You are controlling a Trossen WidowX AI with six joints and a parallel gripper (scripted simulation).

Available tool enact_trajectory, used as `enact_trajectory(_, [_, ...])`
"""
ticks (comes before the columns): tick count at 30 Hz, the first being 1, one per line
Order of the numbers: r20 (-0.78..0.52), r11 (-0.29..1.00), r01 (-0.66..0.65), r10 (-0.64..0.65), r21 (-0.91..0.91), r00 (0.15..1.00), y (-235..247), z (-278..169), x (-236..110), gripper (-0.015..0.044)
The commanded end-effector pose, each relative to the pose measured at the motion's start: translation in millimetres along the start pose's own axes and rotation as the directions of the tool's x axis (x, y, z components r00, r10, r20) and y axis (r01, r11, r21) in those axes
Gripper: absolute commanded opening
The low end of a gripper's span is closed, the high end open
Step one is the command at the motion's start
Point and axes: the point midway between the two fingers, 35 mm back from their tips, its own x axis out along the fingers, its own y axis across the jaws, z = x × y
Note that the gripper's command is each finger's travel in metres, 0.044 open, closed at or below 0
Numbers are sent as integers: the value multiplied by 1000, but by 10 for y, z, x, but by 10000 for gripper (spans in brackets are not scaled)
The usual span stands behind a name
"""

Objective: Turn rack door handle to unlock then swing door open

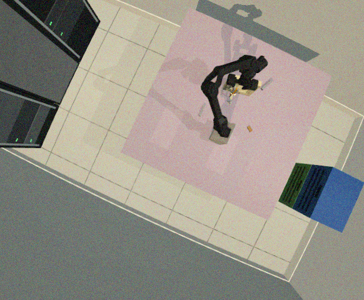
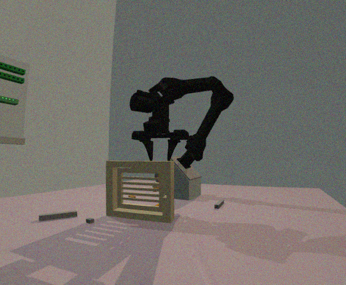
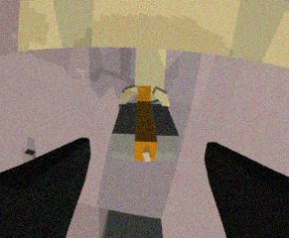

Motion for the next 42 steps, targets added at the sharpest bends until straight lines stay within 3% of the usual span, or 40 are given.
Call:
enact_trajectory(1, [-8, 1000, -12, 12, 13, 1000, -4, -22, 113, 286])
enact_trajectory(30, [-7, 1000, -16, 16, 12, 1000, 21, -43, 546, 286])
enact_trajectory(38, [-7, 1000, -16, 16, 12, 1000, 21, -43, 546, 76])
enact_trajectory(42, [-7, 1000, -16, 16, 12, 1000, 21, -43, 546, 49])
